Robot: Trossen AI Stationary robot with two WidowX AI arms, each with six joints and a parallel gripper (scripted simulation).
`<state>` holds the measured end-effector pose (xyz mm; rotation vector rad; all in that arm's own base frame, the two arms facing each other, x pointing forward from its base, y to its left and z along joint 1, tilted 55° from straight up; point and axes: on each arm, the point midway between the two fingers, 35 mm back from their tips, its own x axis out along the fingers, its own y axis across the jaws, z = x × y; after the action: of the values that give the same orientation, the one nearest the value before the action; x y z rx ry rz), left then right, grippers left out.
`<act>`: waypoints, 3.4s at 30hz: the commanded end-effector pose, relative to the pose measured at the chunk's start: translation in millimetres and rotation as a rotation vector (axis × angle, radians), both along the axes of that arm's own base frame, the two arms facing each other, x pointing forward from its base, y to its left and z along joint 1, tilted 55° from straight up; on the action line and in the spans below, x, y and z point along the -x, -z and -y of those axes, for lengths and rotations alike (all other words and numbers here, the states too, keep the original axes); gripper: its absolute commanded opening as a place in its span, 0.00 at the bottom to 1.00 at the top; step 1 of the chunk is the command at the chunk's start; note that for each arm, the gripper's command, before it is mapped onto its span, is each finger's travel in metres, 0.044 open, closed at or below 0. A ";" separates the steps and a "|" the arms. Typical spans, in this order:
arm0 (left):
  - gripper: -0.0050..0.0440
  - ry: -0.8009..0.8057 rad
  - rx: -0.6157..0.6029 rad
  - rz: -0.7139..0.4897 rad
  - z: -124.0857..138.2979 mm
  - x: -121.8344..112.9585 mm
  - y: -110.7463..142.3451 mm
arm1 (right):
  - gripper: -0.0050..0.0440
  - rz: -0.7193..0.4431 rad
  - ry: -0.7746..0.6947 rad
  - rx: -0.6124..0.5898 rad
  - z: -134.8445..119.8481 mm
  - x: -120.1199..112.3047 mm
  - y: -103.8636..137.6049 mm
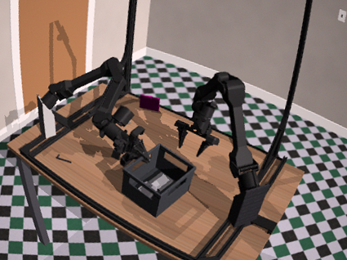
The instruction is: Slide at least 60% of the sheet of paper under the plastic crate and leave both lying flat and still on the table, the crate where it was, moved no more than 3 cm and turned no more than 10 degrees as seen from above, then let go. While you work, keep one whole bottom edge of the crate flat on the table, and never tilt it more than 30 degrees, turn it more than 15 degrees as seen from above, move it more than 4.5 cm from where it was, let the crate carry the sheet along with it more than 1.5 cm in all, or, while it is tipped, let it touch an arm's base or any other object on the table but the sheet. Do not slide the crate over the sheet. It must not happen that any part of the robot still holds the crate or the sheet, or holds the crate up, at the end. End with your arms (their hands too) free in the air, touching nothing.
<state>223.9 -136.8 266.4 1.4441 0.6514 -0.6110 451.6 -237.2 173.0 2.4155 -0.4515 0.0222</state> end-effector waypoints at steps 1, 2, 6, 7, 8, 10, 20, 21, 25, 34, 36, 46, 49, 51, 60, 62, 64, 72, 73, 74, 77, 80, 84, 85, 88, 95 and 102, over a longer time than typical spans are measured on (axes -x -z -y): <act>0.92 -0.002 -0.002 0.000 -0.2 0.0 0.0 | 0.10 0.059 0.092 0.020 24.3 10.9 -19.1; 0.92 -0.002 -0.002 0.000 -0.2 0.0 0.0 | 0.10 0.061 0.094 0.020 21.5 8.5 -16.4; 0.92 -0.002 -0.002 0.000 -0.2 0.0 0.0 | 0.10 0.065 0.100 0.022 13.2 1.6 -8.5; 0.92 -0.002 -0.002 0.000 -0.2 0.0 0.0 | 0.10 0.071 0.108 0.023 10.2 0.2 -5.9; 0.92 -0.002 -0.002 0.000 -0.2 0.0 0.0 | 0.10 0.078 0.116 0.025 6.3 -1.9 -2.5; 0.92 -0.002 -0.002 0.000 -0.2 0.0 0.0 | 0.10 0.090 0.132 0.029 -2.1 -6.8 5.0; 0.92 -0.002 -0.002 0.000 -0.2 0.0 0.0 | 0.54 0.051 0.070 0.013 -9.2 -7.8 7.3; 0.92 -0.002 -0.002 0.000 -0.2 0.0 0.0 | 0.59 0.051 0.070 0.013 -9.2 -7.8 7.3; 0.92 -0.002 -0.002 0.000 -0.2 0.0 0.0 | 0.69 0.051 0.070 0.013 -9.2 -7.8 7.3; 0.92 -0.002 -0.002 0.000 -0.2 0.0 0.0 | 0.92 0.051 0.070 0.013 -9.2 -7.8 7.3; 0.92 -0.002 -0.002 0.000 -0.2 0.0 0.0 | 0.92 0.051 0.070 0.013 -9.2 -7.8 7.3; 0.92 -0.002 -0.002 0.000 -0.2 0.0 0.0 | 0.92 0.051 0.070 0.013 -9.2 -7.8 7.3; 0.92 -0.002 -0.002 0.000 -0.2 0.0 0.0 | 0.92 0.051 0.070 0.013 -9.4 -6.1 7.1; 0.92 -0.002 -0.002 0.000 -0.2 0.0 0.0 | 0.92 0.051 0.070 0.014 -9.8 -2.2 6.5; 0.92 -0.002 -0.002 0.000 -0.2 0.0 0.0 | 0.92 0.054 0.070 0.019 -13.2 21.6 3.5; 0.92 -0.002 -0.002 0.000 -0.2 0.0 0.0 | 0.92 0.055 0.070 0.020 -14.5 28.8 2.7; 0.92 -0.002 -0.002 0.000 -0.2 0.0 0.0 | 0.92 0.055 0.070 0.022 -15.9 35.9 1.9; 0.92 -0.002 -0.002 0.000 -0.2 0.0 0.0 | 0.92 0.058 0.070 0.028 -22.8 64.6 -0.5; 0.92 -0.002 -0.002 0.000 -0.2 0.0 0.0 | 0.92 0.058 0.070 0.028 -22.8 64.6 -0.5; 0.92 -0.002 -0.002 0.000 -0.2 0.0 0.0 | 0.92 0.058 0.070 0.028 -22.8 64.6 -0.5; 0.92 -0.002 -0.002 0.000 -0.2 0.0 0.0 | 0.92 0.059 0.070 0.030 -25.9 75.3 -1.2; 0.92 -0.002 -0.002 0.000 -0.2 0.0 0.0 | 0.92 0.060 0.070 0.032 -29.2 86.1 -1.7; 0.92 -0.002 -0.002 0.000 -0.2 0.0 0.0 | 0.92 0.051 0.067 0.030 -27.8 74.8 1.7; 0.92 -0.002 -0.002 0.000 -0.2 0.0 0.0 | 0.92 0.051 0.067 0.030 -27.8 74.8 1.7; 0.92 -0.002 -0.002 0.000 -0.2 0.0 0.0 | 0.92 0.051 0.067 0.030 -27.8 74.8 1.7; 0.92 -0.002 -0.002 0.000 -0.2 0.0 0.0 | 0.92 0.051 0.067 0.030 -27.8 74.8 1.7; 0.92 -0.002 -0.002 0.000 -0.2 0.0 0.0 | 0.92 0.051 0.067 0.030 -27.8 74.8 1.7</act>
<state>223.9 -136.9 266.4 1.4442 0.6515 -0.6110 376.6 -209.0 171.6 2.3732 -0.5498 0.0634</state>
